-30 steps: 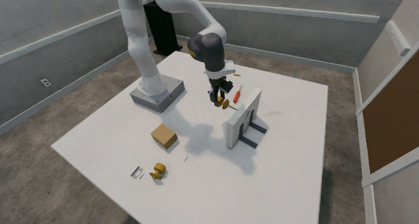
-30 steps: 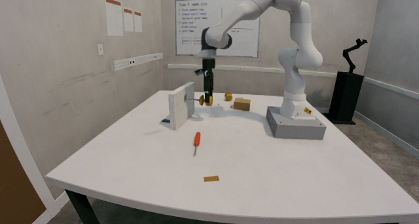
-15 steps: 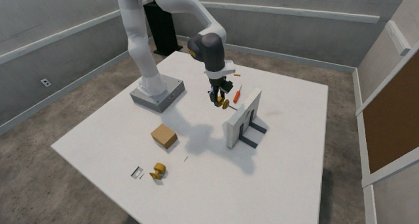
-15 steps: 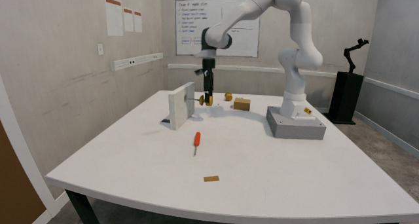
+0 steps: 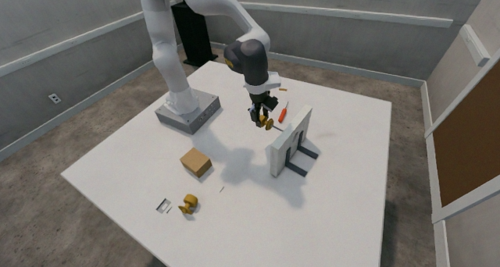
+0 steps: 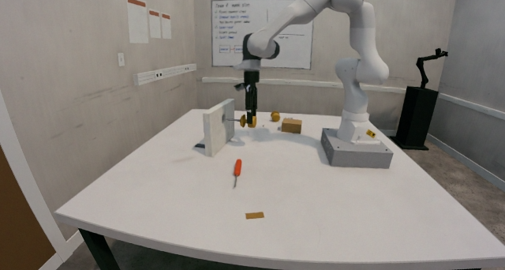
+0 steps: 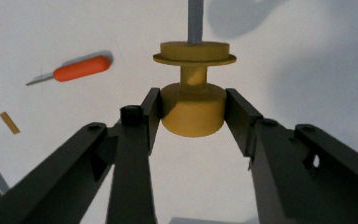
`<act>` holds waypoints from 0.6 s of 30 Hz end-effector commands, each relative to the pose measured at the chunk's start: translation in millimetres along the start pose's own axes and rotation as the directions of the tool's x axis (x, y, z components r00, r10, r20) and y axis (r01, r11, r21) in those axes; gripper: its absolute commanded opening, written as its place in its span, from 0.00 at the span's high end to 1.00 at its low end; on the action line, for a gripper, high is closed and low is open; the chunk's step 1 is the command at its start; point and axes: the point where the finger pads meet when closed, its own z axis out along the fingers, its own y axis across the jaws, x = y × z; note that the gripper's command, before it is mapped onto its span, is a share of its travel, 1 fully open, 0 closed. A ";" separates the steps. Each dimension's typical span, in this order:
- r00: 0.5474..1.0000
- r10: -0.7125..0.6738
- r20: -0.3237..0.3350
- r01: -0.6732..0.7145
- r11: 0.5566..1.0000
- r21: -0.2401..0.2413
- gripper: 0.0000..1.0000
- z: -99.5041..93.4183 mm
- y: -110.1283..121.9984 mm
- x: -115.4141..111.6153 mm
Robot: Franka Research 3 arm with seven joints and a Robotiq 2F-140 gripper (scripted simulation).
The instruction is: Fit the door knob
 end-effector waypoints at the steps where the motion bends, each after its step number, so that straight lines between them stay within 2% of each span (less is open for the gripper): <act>1: 1.000 0.001 -0.004 -0.001 1.000 0.003 0.58 -1.8 -2.4 2.8; 18: 1.000 0.000 -0.005 0.000 1.000 0.003 0.58 -2.1 -2.8 6.7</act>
